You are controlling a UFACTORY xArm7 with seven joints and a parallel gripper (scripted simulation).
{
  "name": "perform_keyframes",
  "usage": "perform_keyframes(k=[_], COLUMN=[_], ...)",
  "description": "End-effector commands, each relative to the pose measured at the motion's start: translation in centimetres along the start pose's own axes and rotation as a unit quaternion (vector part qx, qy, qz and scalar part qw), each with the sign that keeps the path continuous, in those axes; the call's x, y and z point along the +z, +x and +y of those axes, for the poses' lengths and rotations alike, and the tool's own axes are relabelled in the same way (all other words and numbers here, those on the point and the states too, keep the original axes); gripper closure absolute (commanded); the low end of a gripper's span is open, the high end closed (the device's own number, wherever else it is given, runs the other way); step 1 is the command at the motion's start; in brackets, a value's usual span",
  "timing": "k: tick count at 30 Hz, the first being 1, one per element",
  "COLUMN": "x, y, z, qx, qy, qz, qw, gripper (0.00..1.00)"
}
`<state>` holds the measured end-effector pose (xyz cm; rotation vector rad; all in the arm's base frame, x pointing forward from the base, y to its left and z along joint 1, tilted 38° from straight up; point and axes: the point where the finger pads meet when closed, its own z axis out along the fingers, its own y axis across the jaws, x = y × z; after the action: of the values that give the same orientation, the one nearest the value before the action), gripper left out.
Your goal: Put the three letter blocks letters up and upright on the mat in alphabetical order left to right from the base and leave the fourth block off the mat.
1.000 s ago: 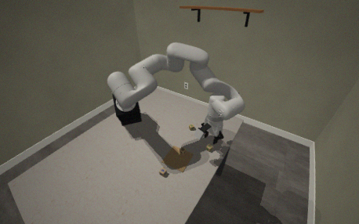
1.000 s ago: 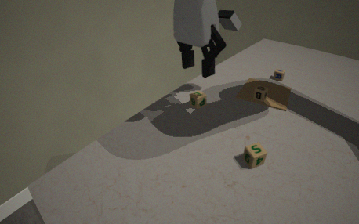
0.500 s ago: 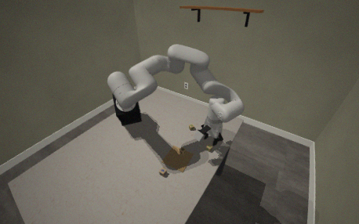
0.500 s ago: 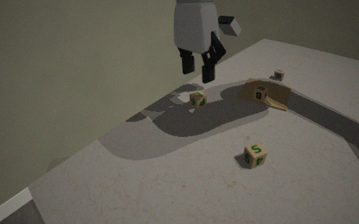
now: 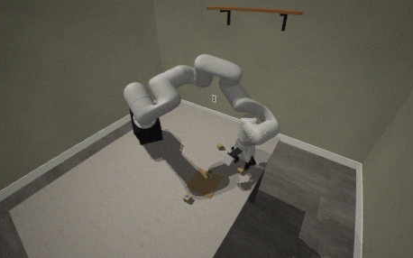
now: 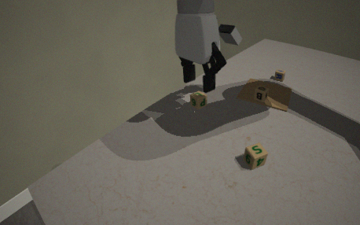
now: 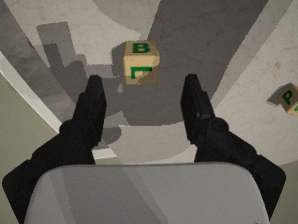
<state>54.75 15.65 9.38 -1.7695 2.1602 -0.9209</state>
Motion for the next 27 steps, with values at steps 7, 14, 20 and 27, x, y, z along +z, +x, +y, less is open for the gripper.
perform_keyframes(k=[7,14,20,27], x=[0.9,1.3,1.3,1.3], y=[-0.1,-0.1,-0.1,-0.1], z=[-0.1,-0.1,-0.1,-0.1], qx=[0.0,0.0,0.0,0.0], qy=[0.001,0.001,0.001,0.001], qz=[-0.001,-0.001,-0.001,-0.001], qw=[1.0,1.0,1.0,1.0], gripper=[0.31,0.31,0.31,0.31])
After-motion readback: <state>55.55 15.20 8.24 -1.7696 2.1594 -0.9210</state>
